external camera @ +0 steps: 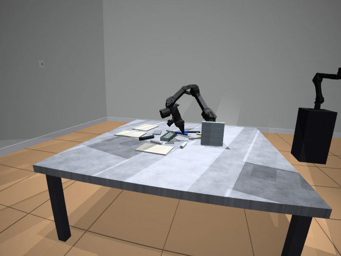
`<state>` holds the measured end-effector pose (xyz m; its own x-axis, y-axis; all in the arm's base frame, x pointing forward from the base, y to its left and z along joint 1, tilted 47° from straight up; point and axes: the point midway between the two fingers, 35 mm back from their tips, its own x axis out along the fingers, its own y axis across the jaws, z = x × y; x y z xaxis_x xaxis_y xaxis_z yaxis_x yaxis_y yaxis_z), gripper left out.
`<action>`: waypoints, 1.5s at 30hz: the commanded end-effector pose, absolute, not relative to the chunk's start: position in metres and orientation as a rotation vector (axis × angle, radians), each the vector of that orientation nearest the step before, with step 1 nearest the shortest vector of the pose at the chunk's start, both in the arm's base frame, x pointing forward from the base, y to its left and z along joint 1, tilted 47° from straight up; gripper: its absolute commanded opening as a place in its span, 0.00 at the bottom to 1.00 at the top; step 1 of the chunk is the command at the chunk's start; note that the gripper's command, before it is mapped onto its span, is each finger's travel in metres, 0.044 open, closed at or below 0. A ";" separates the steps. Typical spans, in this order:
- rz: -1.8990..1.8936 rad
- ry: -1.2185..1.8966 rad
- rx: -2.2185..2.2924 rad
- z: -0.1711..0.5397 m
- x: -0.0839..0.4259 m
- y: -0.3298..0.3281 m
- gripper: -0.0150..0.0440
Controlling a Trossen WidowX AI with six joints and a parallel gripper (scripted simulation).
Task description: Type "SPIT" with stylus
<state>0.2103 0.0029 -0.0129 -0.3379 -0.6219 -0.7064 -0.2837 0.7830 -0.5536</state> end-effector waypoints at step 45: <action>0.239 1.150 -0.589 0.042 0.252 -0.008 0.25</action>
